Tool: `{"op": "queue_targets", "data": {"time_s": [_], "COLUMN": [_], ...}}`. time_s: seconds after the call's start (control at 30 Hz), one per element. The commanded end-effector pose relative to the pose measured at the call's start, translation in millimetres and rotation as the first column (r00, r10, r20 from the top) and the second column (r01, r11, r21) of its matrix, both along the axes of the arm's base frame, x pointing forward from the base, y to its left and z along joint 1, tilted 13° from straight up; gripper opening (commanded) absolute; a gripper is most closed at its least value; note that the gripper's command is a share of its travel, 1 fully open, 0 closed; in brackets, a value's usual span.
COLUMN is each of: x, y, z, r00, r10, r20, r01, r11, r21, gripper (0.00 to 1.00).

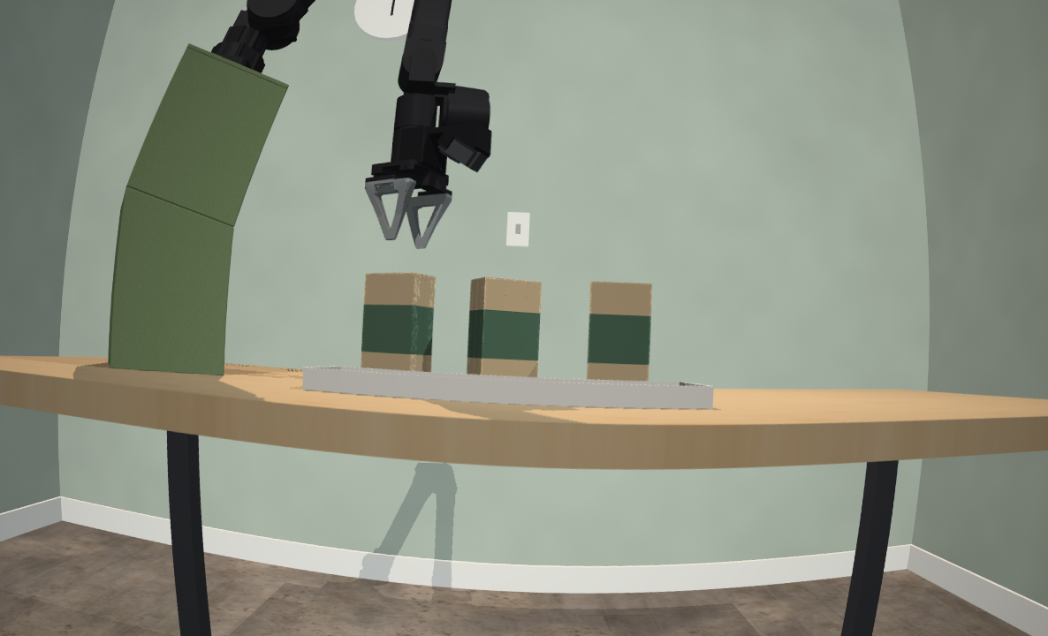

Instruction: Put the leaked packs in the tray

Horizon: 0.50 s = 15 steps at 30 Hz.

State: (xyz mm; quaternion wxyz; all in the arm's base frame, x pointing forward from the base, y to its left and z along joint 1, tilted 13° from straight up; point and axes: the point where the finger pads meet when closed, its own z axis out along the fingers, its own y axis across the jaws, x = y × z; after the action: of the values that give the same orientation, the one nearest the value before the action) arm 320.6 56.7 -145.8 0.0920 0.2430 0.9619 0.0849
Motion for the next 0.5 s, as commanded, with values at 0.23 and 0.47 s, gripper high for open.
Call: {"op": "queue_targets", "data": {"time_s": [0.23, 0.47], "x": [3.3, 9.2], "y": [6.6, 5.7], "z": [-31.0, -23.9], "r00": [1.000, 1.000], "r10": [0.003, 0.003], "r20": [-0.013, 0.004], "r01": [-0.003, -0.003], "r11": [1.000, 1.000], "r21": [-0.003, -0.002], "gripper": [0.79, 0.79]}}
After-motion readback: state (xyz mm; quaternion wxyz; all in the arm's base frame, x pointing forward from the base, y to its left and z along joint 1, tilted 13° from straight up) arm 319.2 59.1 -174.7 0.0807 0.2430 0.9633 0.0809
